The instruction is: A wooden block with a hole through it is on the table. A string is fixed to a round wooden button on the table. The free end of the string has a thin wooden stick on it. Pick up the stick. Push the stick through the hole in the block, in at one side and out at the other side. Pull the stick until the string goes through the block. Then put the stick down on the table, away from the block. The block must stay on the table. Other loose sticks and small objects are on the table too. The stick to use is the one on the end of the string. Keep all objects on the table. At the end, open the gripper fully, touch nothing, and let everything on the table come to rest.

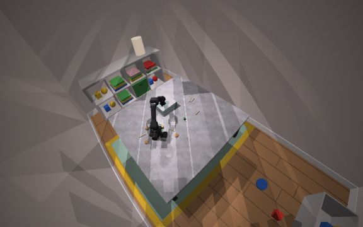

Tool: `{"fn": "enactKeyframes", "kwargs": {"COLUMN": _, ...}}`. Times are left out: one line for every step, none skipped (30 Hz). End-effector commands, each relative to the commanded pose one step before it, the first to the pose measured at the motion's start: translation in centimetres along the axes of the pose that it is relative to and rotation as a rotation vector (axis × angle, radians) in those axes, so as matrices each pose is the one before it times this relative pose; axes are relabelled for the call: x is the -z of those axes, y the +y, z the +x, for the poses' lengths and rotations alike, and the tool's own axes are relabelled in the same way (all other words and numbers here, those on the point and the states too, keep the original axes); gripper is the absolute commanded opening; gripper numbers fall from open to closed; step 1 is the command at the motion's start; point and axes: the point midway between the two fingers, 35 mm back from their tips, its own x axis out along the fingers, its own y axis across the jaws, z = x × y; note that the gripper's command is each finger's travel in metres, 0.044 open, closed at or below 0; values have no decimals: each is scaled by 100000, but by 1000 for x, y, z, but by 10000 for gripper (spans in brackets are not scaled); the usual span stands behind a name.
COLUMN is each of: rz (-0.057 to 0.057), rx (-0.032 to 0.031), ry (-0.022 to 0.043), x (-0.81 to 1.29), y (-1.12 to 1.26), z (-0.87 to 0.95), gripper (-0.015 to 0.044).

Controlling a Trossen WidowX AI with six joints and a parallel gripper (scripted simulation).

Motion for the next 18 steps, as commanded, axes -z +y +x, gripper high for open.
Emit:
{"fn": "enactKeyframes", "kwargs": {"rz": -241, "rx": 286, "ry": -36, "x": -53, "y": -139, "z": -2138, "gripper": 210}}
{"fn": "enactKeyframes", "kwargs": {"rz": 63, "rx": -204, "ry": 9, "x": -117, "y": 66, "z": -1697, "gripper": 210}}
{"fn": "enactKeyframes", "kwargs": {"rz": 63, "rx": -205, "ry": 1, "x": -193, "y": 75, "z": -1699, "gripper": 210}}
{"fn": "enactKeyframes", "kwargs": {"rz": 48, "rx": -154, "ry": -5, "x": -196, "y": 63, "z": -1278, "gripper": 210}}
{"fn": "enactKeyframes", "kwargs": {"rz": 29, "rx": -93, "ry": -5, "x": -138, "y": 41, "z": -765, "gripper": 210}}
{"fn": "enactKeyframes", "kwargs": {"rz": 10, "rx": -31, "ry": -2, "x": -50, "y": 14, "z": -255, "gripper": 210}}
{"fn": "enactKeyframes", "kwargs": {"rz": 0, "rx": 0, "ry": 0, "x": 0, "y": 0, "z": 0, "gripper": 210}}
{"fn": "enactKeyframes", "kwargs": {"rz": 0, "rx": 0, "ry": 0, "x": 0, "y": 0, "z": 0, "gripper": 210}}
{"fn": "enactKeyframes", "kwargs": {"rz": 0, "rx": 0, "ry": 0, "x": 0, "y": 0, "z": 0, "gripper": 210}}
{"fn": "enactKeyframes", "kwargs": {"rz": 0, "rx": 0, "ry": 0, "x": 0, "y": 0, "z": 0, "gripper": 210}}
{"fn": "enactKeyframes", "kwargs": {"rz": 0, "rx": 0, "ry": 0, "x": 0, "y": 0, "z": 0, "gripper": 210}}
{"fn": "enactKeyframes", "kwargs": {"rz": -34, "rx": 696, "ry": 2598, "x": 448, "y": -140, "z": -97, "gripper": 236}}
{"fn": "enactKeyframes", "kwargs": {"rz": 0, "rx": 0, "ry": 0, "x": 0, "y": 0, "z": 0, "gripper": 263}}
{"fn": "enactKeyframes", "kwargs": {"rz": 0, "rx": 0, "ry": 0, "x": 0, "y": 0, "z": 0, "gripper": 289}}
{"fn": "enactKeyframes", "kwargs": {"rz": 0, "rx": 0, "ry": 0, "x": 0, "y": 0, "z": 0, "gripper": 315}}
{"fn": "enactKeyframes", "kwargs": {"rz": 0, "rx": 0, "ry": 0, "x": 0, "y": 0, "z": 0, "gripper": 341}}
{"fn": "enactKeyframes", "kwargs": {"rz": 0, "rx": 0, "ry": 0, "x": 0, "y": 0, "z": 0, "gripper": 368}}
{"fn": "enactKeyframes", "kwargs": {"rz": 1, "rx": -2, "ry": 5, "x": -12, "y": 2, "z": -317, "gripper": 394}}
